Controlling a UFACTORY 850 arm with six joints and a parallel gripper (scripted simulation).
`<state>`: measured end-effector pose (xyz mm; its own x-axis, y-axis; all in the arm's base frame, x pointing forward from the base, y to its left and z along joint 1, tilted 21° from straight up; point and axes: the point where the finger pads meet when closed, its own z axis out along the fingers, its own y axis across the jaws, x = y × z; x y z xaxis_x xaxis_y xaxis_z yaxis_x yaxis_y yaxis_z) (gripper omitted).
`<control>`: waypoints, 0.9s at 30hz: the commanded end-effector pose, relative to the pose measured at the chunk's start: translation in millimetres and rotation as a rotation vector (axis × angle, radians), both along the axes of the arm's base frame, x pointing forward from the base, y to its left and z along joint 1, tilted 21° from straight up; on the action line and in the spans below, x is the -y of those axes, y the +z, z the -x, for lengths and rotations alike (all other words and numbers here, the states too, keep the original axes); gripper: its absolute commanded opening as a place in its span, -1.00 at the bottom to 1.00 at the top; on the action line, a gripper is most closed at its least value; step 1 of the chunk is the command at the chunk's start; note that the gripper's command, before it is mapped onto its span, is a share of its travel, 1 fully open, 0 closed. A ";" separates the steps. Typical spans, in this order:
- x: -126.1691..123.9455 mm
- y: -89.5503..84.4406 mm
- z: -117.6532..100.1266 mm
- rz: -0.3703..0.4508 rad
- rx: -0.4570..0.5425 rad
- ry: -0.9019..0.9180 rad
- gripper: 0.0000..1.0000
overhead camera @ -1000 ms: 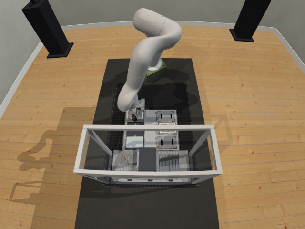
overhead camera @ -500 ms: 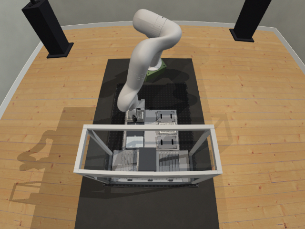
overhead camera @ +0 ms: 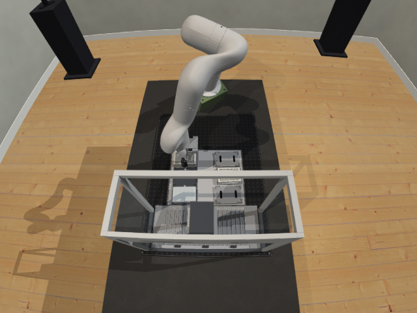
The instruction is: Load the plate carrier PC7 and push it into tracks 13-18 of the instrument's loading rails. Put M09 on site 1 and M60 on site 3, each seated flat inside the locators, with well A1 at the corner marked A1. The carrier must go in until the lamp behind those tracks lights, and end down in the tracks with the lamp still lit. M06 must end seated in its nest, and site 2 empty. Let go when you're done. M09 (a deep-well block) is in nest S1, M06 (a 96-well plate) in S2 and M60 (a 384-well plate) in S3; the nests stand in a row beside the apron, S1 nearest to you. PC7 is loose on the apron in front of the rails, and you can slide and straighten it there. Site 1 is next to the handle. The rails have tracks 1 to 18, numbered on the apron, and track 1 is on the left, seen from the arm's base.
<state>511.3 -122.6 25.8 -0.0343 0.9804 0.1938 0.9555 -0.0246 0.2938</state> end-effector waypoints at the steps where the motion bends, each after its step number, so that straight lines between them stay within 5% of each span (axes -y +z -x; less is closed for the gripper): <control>1: 0.1 -0.7 -1.0 0.001 0.002 0.000 -1.00; 16: 0.1 -0.7 -1.0 0.001 0.002 0.000 -1.00; 17: 0.0 -1.1 -1.1 0.001 0.002 0.000 1.00; 27: 0.0 -1.1 -1.1 0.001 0.002 0.000 1.00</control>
